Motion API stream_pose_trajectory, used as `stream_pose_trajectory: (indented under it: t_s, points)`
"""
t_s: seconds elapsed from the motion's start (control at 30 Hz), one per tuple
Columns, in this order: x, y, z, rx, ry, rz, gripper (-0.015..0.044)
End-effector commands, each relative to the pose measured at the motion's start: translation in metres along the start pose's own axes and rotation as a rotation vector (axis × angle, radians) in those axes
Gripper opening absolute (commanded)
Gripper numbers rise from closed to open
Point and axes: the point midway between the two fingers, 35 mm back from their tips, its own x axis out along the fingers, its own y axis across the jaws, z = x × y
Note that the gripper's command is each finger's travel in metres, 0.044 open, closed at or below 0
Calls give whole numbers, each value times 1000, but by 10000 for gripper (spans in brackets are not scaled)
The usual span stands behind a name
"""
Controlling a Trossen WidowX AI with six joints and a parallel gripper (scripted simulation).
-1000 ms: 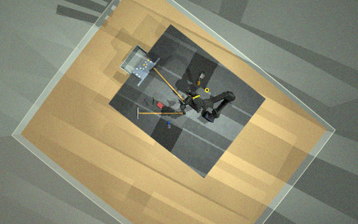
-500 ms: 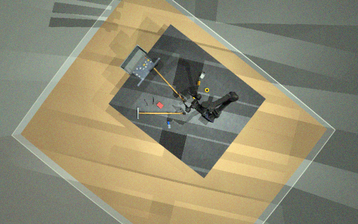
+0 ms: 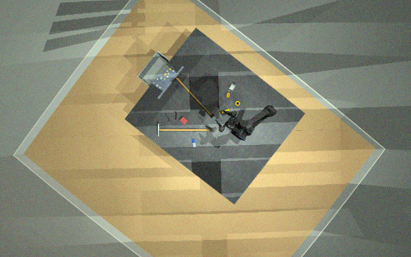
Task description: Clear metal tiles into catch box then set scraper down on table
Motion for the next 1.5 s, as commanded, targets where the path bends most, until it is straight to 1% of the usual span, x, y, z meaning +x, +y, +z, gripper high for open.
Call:
stream_pose_trajectory:
  t_s: [0.0, 0.13, 1.13, 1.47]
  points:
    - [-12, -3, -4, 9, -26, 2, 440]
    - [-19, -5, -7, 16, -41, 5, 440]
    - [-18, -4, -6, 16, -41, 5, 440]
    - [7, 1, 1, -4, 13, -4, 440]
